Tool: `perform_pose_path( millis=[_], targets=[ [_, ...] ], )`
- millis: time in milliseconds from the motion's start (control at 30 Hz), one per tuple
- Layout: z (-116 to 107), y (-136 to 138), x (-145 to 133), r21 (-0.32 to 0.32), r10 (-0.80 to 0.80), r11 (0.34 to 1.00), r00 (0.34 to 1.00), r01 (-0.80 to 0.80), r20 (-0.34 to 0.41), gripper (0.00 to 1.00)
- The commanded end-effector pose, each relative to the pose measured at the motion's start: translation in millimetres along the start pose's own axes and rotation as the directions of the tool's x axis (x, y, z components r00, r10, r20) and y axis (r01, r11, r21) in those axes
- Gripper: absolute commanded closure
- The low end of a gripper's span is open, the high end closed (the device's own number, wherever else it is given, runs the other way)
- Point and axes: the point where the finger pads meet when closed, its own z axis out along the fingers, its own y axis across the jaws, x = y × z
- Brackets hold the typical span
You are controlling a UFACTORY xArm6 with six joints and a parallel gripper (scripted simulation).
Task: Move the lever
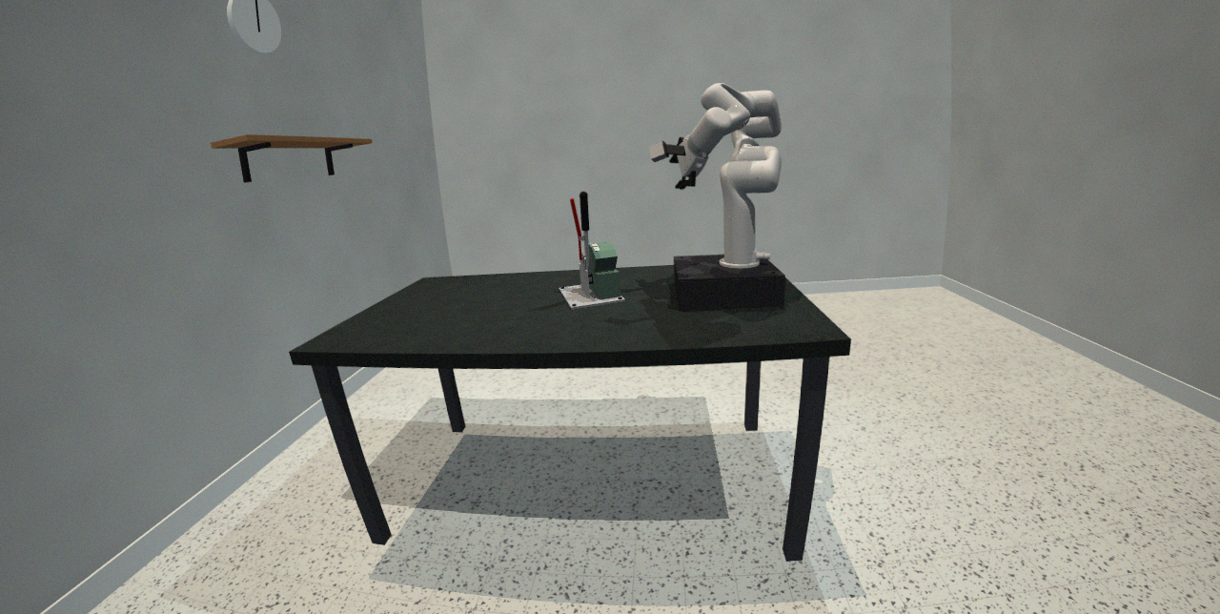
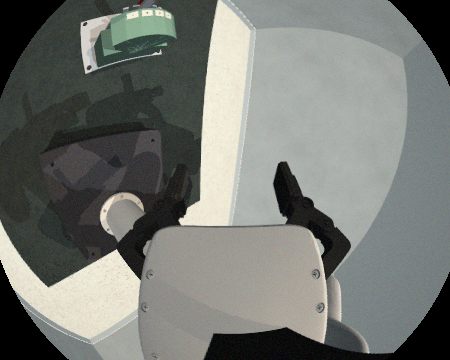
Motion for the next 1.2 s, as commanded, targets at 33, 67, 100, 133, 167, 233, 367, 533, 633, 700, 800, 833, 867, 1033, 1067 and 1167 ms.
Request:
perform_pose_path(
  millis=[33, 67, 100, 133, 167, 233, 367, 533, 633, 700, 800, 833, 867, 1033, 1067, 1167],
  targets=[
    [-0.5, 0.5, 0.4, 0.001, 0.002, 1.0, 1.0, -0.002, -0.001, 0.0],
    [-0.5, 0.5, 0.4, 0.001, 0.002, 1.0, 1.0, -0.002, -0.001, 0.0],
    [-0.5, 0.5, 0.4, 0.001, 0.002, 1.0, 1.0, -0.002, -0.001, 0.0],
    [-0.5, 0.5, 0.4, 0.001, 0.002, 1.0, 1.0, -0.002, -0.001, 0.0],
    [-0.5, 0.5, 0.4, 0.001, 0.002, 1.0, 1.0, -0.002, -0.001, 0.0],
    [-0.5, 0.5, 0.4, 0.001, 0.002, 1.0, 1.0, -0.002, -0.001, 0.0],
    [-0.5, 0.5, 0.4, 0.001, 0.002, 1.0, 1.0, -0.002, -0.001, 0.0],
    [-0.5, 0.5, 0.4, 0.001, 0.002, 1.0, 1.0, -0.002, -0.001, 0.0],
    [-2.3, 0.3, 0.7, 0.011, 0.01, 1.0, 1.0, -0.01, 0.01, 0.0],
    [-7.7, -0.5, 2.2, 0.041, 0.036, 0.998, 0.998, -0.038, 0.045, 0.0],
    [-24.6, -4.3, 12.5, 0.126, 0.122, 0.982, 0.98, -0.143, 0.159, 0.0],
    [-31.9, -6.5, 20.3, 0.16, 0.163, 0.967, 0.963, -0.199, 0.214, 0.0],
    [-31.9, -6.5, 20.3, 0.16, 0.163, 0.967, 0.963, -0.199, 0.214, 0.0],
    [-51.0, -13.5, 64.5, 0.24, 0.312, 0.868, 0.853, -0.435, 0.418, 0.0],
    [-51.0, -13.5, 64.5, 0.24, 0.312, 0.868, 0.853, -0.435, 0.418, 0.0],
    [-52.2, -14.4, 111.4, 0.247, 0.406, 0.756, 0.731, -0.606, 0.549, 0.0]
  ],
)
